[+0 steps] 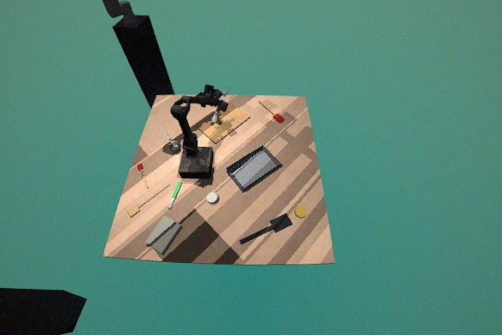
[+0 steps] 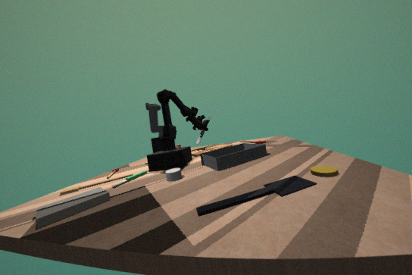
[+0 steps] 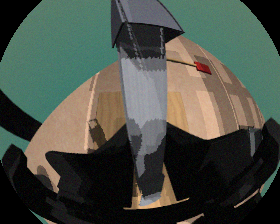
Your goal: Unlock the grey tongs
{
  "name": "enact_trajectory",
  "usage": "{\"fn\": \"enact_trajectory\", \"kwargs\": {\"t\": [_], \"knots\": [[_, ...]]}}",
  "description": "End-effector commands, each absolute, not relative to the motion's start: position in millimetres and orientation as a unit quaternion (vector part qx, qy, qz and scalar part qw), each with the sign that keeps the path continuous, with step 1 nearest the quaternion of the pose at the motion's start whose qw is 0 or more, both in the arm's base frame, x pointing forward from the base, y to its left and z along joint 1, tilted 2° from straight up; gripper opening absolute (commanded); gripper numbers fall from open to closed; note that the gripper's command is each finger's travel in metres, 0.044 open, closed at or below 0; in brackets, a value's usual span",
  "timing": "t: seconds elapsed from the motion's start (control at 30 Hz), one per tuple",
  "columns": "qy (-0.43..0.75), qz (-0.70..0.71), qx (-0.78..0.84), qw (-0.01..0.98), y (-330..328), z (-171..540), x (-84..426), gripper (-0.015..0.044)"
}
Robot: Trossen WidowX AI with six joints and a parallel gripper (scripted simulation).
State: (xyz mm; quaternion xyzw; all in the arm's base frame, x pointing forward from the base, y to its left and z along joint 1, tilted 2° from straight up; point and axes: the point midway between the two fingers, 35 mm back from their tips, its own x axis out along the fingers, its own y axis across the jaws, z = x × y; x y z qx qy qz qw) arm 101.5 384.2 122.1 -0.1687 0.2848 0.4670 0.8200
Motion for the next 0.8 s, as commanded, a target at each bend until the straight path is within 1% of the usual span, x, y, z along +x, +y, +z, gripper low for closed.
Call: {"fn": "enact_trajectory", "kwargs": {"t": [0.0, 0.53, 0.77], "knots": [[0.254, 0.471, -0.148, 0.832, 380.2, 131.0, 100.1, -0.0150], [0.152, 0.473, -0.056, 0.866, 348.7, 152.4, 93.5, -0.0150], [0.148, 0.473, -0.052, 0.867, 346.9, 153.3, 93.2, -0.0150]]}}
